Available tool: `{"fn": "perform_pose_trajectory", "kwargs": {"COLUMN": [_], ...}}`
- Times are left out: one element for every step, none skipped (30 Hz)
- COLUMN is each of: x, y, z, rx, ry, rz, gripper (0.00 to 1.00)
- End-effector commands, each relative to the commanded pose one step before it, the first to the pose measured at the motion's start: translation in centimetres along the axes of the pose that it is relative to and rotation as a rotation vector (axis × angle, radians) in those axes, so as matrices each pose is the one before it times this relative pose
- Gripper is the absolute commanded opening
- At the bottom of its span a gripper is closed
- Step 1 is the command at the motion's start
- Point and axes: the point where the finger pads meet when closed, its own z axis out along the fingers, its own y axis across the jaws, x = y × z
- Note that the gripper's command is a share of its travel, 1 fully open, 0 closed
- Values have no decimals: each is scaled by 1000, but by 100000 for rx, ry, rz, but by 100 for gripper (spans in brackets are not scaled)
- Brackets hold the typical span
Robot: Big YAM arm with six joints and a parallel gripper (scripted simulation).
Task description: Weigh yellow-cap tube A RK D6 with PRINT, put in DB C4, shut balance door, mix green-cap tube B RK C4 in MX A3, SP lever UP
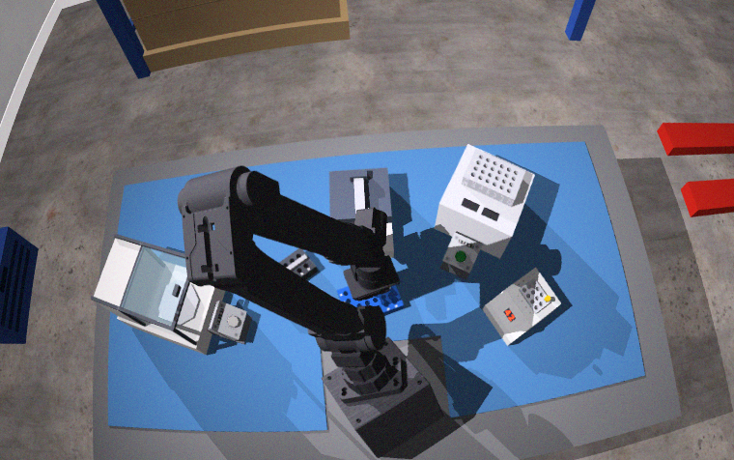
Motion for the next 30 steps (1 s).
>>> {"fn": "perform_pose_trajectory", "kwargs": {"x": [-199, 0, -264, 1, 260, 1, 2, 0, -1, 0, 1, 1, 0, 0, 0, 1, 0, 0, 0, 1, 0, -93, 300, 90, -315, -106, -10, -12, -20, -37], "y": [490, 0, -476, 1, 477, 0, 1, 0, 0, 0, 0, 0, 0, 0, 0, 0, 0, 0, 0, 0, 0, 3, 131, -81, -231, -133, -105, -111, -105, -14], "z": [77, 0, -124, 0, 117, 0, 1, -1, -1, -1, -1, 0, -1, -1, -1, 0, -1, 0, 0, 0, -1, -156, -50, -88, -131, -94, -81, -81, -82, -57], "rx": [-852, 0, 791, 0, -781, 1, -2, 2, 3, 2, 1, 1, 2, 2, 1, 1, 1, 0, 0, 1, 3, 107, -485, 68, 489, 255, 210, 256, 209, 33], "ry": [-1480, 0, 314, 0, -339, -2, 4, -5, -8, -6, -4, -2, -5, -6, -4, -3, -4, 0, 0, -3, -7, -321, 1184, 387, -542, -243, -102, -85, -114, -55], "rz": [-478, 0, 65, 0, -75, -1, 2, -2, -3, -3, -1, -1, -2, -2, -2, -1, -2, 0, 0, -1, -3, -283, 298, 233, -184, -90, -33, -36, 123, -25], "gripper": [9, 9, 9, 9, 9, 9, 9, 9, 9, 9, 9, 9, 9, 9, 9, 9, 9, 9, 9, 9, 9, 9, 9, 9, 9, 9, 9, 9, 9, 9]}}
